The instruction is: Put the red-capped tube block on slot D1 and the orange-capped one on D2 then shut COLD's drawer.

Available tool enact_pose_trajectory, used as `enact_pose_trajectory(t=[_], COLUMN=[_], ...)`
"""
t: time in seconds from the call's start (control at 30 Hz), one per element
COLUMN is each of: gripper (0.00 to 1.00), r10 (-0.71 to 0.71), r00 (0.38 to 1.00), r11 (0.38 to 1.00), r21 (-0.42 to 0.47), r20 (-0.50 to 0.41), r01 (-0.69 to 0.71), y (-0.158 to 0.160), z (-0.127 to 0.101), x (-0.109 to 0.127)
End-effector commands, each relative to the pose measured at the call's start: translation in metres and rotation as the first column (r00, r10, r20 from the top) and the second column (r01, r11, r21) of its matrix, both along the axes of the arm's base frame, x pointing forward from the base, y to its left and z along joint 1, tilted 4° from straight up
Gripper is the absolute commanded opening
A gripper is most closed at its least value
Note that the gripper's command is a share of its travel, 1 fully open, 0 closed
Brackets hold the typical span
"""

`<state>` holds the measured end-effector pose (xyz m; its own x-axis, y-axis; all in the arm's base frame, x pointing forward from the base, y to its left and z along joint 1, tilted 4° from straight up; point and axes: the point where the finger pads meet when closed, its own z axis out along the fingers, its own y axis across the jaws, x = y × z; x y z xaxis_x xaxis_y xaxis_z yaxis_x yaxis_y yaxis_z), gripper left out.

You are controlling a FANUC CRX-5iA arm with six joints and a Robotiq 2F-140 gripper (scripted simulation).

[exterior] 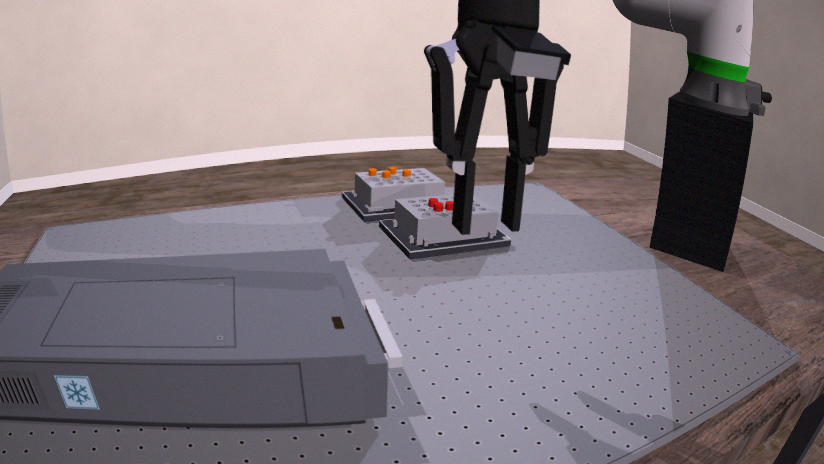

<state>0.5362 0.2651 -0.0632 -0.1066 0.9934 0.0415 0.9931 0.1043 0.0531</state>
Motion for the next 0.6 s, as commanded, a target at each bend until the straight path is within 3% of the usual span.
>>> enact_pose_trajectory(t=[0.0,0.57], gripper=[0.35,0.35], r10=[0.000,0.000], r00=[1.000,1.000], r11=[1.000,1.000], r21=[0.001,0.001], r20=[0.002,0.002], r01=[0.000,0.000], y=[-0.001,-0.007], z=[0.004,0.023], x=[-0.007,-0.064])
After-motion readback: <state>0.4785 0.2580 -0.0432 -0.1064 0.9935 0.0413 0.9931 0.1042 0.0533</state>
